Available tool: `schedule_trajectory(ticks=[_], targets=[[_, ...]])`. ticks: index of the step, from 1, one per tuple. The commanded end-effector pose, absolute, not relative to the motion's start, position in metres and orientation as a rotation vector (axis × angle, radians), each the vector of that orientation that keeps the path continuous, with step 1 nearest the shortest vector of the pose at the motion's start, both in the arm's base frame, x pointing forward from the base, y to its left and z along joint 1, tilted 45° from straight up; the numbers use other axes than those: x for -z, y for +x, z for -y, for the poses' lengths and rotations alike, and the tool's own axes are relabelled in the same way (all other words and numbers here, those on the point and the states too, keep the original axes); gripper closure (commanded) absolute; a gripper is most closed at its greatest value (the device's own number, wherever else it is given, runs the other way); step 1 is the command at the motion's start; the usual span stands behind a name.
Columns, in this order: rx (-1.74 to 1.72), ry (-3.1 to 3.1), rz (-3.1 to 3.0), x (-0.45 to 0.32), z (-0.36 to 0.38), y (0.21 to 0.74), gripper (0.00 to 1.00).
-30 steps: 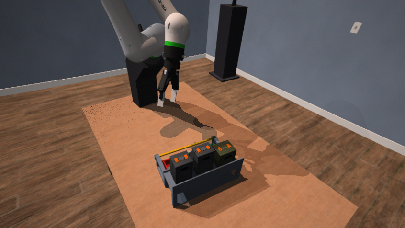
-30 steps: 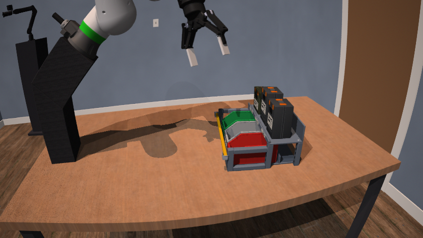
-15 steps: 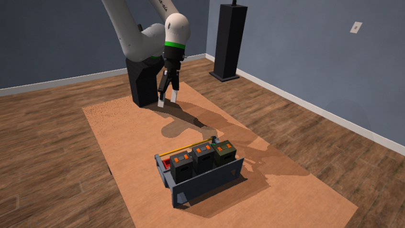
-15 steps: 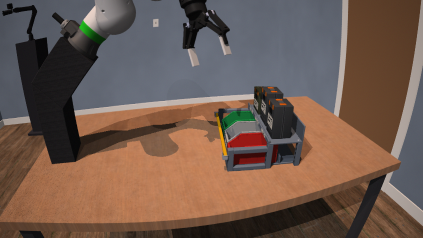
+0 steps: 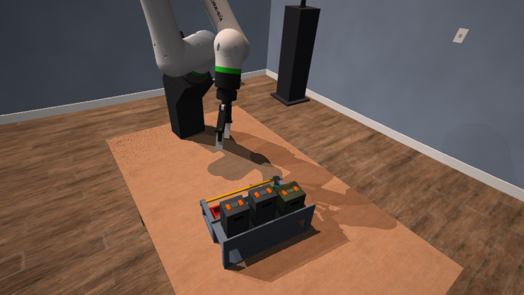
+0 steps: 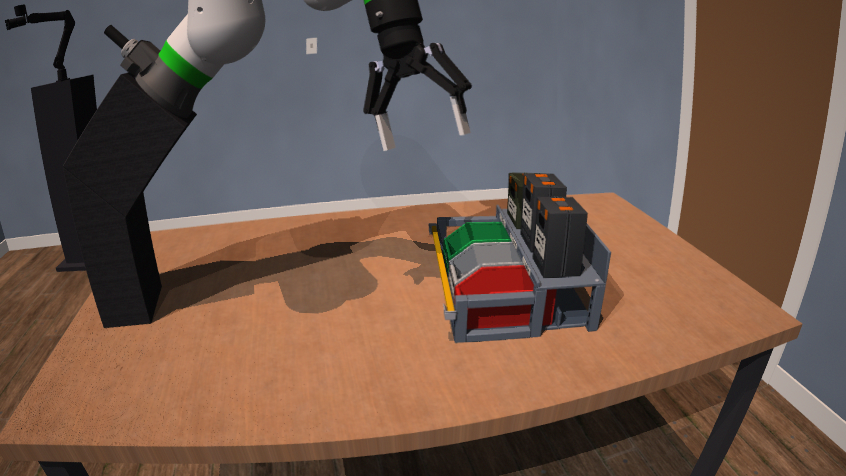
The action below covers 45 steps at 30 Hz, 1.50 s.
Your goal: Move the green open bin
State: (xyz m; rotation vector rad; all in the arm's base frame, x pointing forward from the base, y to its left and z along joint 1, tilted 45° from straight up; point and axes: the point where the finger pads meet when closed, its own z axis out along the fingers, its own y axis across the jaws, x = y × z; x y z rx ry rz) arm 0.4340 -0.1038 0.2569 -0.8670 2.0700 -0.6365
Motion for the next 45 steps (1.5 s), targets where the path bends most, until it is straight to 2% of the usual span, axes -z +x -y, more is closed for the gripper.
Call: schedule_trajectory(ticks=[1, 4, 9, 21, 26, 38, 43, 45], targets=[[0.618, -0.888, -2.067, -0.256, 0.104, 0.438, 0.0], [0.618, -0.888, -2.067, -0.256, 0.104, 0.438, 0.0], [0.607, -1.201, -1.985, -0.235, 0.082, 0.477, 0.0], [0.607, -1.201, -1.985, -0.235, 0.082, 0.477, 0.0], [0.586, -1.505, -1.874, -0.213, 0.06, 0.517, 0.0], [0.586, -1.505, -1.874, -0.213, 0.06, 0.517, 0.0], [0.572, -1.611, -1.828, -0.19, 0.035, 0.56, 0.0], [0.572, -1.611, -1.828, -0.19, 0.035, 0.56, 0.0]])
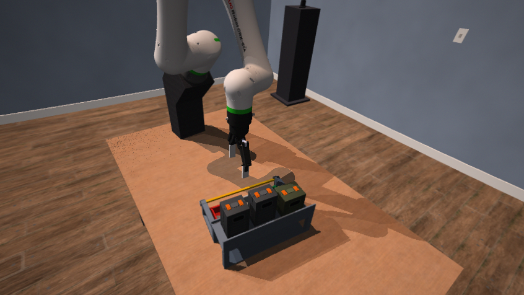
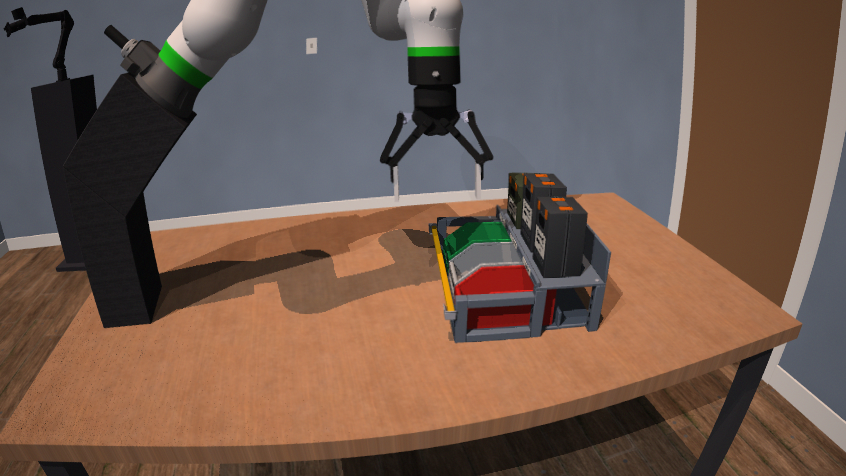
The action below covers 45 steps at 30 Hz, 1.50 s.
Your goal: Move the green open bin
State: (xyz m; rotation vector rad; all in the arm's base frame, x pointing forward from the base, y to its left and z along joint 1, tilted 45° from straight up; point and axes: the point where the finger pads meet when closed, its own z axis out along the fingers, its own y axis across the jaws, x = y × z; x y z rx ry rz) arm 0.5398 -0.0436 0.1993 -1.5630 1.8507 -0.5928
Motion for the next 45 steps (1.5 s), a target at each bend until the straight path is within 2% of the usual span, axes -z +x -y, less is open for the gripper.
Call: schedule_trajectory(ticks=[1, 10, 15, 45], targets=[[0.572, -1.611, -1.828, -0.19, 0.035, 0.56, 0.0], [0.572, -1.611, -1.828, -0.19, 0.035, 0.56, 0.0], [0.572, -1.611, -1.828, -0.175, 0.021, 0.587, 0.0], [0.572, -1.611, -1.828, -0.18, 0.026, 0.579, 0.0]])
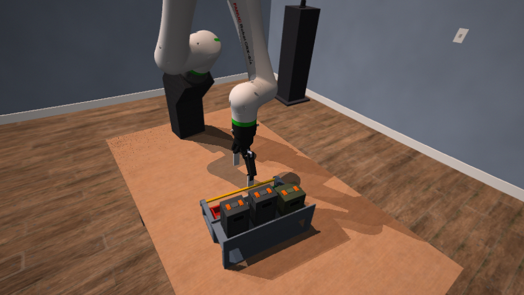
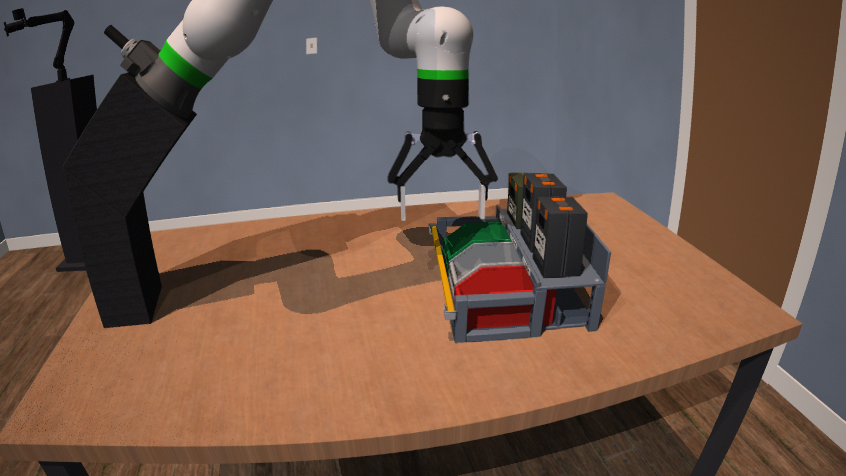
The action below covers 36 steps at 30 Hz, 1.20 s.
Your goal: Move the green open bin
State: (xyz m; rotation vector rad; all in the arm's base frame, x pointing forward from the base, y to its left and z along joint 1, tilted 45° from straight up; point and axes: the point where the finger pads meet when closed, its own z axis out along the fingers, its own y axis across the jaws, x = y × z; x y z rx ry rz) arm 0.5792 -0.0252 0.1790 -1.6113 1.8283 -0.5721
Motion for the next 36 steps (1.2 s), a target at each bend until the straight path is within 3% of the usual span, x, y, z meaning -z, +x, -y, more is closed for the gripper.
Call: schedule_trajectory(ticks=[1, 36], targets=[[0.572, -1.611, -1.828, -0.18, 0.0261, 0.5777, 0.0], [0.572, -1.611, -1.828, -0.1828, 0.0287, 0.5727, 0.0]])
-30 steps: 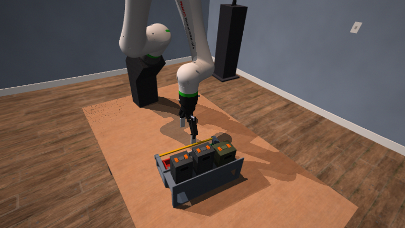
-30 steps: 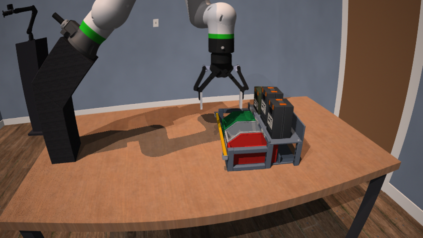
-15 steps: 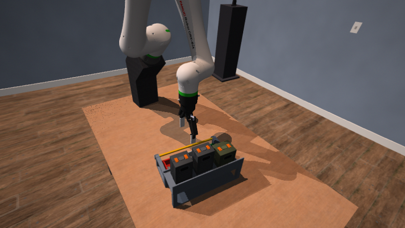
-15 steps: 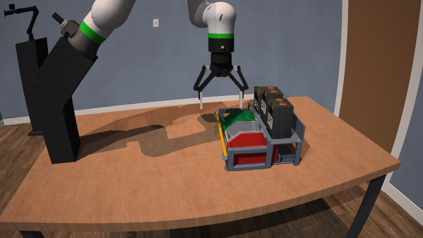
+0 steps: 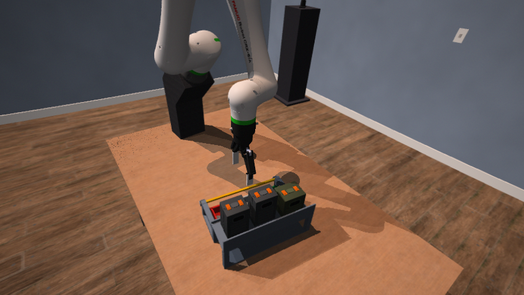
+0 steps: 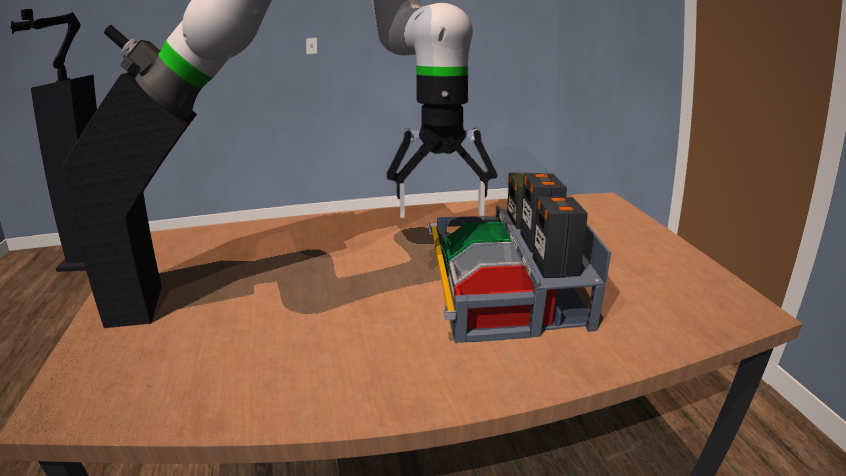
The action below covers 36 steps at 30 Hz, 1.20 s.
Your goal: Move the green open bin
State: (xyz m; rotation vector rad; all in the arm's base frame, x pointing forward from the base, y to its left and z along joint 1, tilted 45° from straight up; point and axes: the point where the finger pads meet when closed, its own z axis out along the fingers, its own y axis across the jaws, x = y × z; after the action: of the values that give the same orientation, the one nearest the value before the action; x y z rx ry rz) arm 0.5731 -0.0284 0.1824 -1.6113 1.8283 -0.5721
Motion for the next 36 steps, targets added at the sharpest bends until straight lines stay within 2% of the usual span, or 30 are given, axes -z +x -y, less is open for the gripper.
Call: schedule_trajectory(ticks=[1, 14, 15, 36], targets=[[0.572, -1.611, -1.828, -0.1829, 0.0288, 0.5725, 0.0], [0.572, -1.611, -1.828, -0.183, 0.0289, 0.5723, 0.0], [0.572, -1.611, -1.828, -0.183, 0.0289, 0.5723, 0.72], [0.572, -1.611, -1.828, -0.183, 0.0289, 0.5723, 0.72]])
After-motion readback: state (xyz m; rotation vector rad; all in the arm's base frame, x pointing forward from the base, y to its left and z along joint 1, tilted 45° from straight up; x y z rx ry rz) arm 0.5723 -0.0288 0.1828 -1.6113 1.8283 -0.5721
